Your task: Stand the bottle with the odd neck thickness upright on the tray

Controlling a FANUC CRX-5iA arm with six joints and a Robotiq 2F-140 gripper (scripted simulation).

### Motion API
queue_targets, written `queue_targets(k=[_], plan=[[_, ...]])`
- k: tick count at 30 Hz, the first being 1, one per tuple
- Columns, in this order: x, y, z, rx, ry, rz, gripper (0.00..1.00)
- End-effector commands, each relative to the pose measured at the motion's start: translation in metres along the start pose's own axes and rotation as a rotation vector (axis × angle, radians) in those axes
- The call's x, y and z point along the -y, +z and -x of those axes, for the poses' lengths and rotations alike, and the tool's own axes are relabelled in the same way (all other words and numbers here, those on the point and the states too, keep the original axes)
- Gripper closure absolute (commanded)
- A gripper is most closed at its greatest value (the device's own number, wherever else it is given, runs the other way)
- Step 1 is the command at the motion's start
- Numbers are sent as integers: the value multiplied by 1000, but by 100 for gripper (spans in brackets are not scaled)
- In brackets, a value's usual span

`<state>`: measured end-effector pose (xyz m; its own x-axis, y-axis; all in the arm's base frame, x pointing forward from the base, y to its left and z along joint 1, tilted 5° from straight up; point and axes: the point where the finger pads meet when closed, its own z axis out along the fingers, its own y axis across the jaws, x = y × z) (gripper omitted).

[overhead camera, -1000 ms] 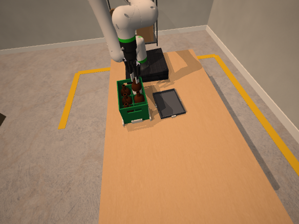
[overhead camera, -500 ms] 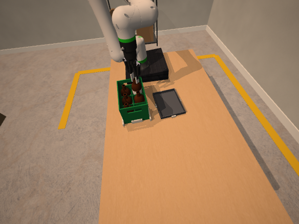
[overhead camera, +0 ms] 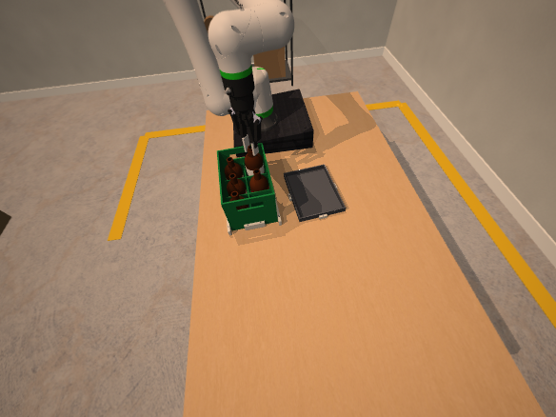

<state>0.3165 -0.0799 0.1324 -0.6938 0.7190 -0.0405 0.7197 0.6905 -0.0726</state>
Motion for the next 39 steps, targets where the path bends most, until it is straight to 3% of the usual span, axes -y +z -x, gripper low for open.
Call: queue_targets(k=[1,39], plan=[[0,-1,0,1,0,1,90],[0,-31,0,1,0,1,90]])
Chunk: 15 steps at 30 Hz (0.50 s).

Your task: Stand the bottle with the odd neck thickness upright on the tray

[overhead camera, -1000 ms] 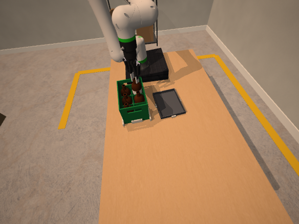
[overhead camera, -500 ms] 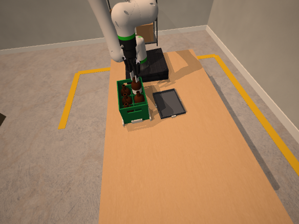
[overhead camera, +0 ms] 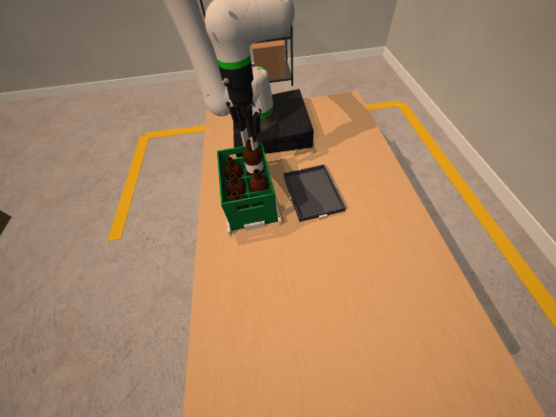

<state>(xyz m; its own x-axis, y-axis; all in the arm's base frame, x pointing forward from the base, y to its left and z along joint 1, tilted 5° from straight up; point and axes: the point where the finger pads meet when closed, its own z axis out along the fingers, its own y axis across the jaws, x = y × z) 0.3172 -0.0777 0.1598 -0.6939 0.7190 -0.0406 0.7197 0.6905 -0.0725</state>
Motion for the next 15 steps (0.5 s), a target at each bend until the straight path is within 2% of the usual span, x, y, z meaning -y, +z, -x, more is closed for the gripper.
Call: queue_targets(k=[1,15], plan=[[0,-4,0,1,0,1,90],[0,-12,0,1,0,1,90]])
